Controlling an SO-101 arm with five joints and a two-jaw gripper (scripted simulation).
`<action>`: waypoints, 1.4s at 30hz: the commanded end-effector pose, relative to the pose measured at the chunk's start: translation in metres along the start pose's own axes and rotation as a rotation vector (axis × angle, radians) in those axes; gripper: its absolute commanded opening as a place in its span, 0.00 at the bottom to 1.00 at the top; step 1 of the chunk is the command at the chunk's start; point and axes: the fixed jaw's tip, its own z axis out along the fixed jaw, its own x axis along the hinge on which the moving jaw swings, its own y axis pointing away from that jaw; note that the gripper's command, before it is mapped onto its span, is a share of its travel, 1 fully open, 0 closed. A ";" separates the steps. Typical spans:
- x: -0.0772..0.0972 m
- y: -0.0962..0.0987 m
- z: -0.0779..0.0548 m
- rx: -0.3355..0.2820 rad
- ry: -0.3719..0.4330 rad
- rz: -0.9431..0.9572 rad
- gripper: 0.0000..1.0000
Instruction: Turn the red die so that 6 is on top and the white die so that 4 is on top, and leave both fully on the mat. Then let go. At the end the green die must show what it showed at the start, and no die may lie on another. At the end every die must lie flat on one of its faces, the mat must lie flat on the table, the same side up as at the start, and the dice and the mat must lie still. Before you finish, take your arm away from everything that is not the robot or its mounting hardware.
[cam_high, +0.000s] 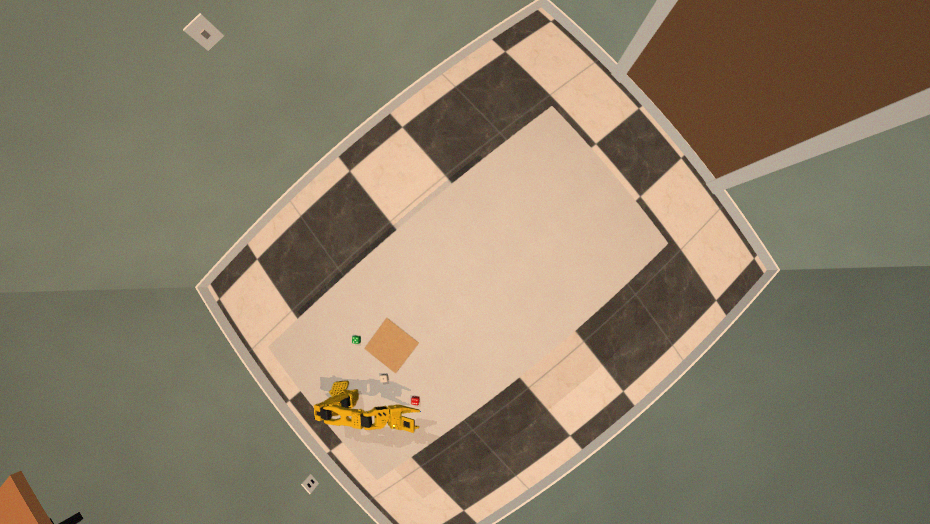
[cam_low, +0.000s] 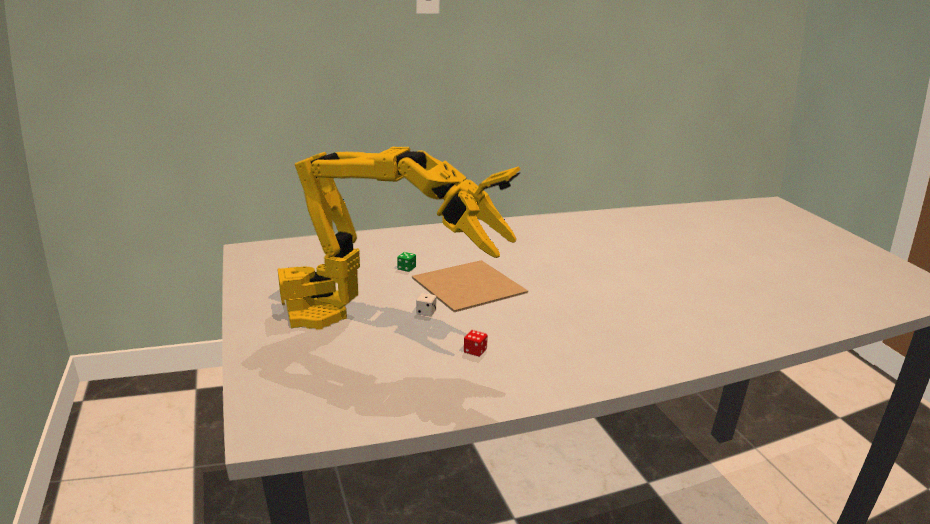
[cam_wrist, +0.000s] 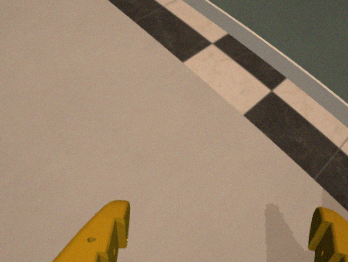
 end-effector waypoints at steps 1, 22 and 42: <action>-0.011 0.003 -0.008 -0.004 0.099 0.011 0.31; 0.007 0.006 -0.026 0.009 0.423 0.024 0.31; 0.013 0.006 -0.027 0.013 0.487 0.026 0.31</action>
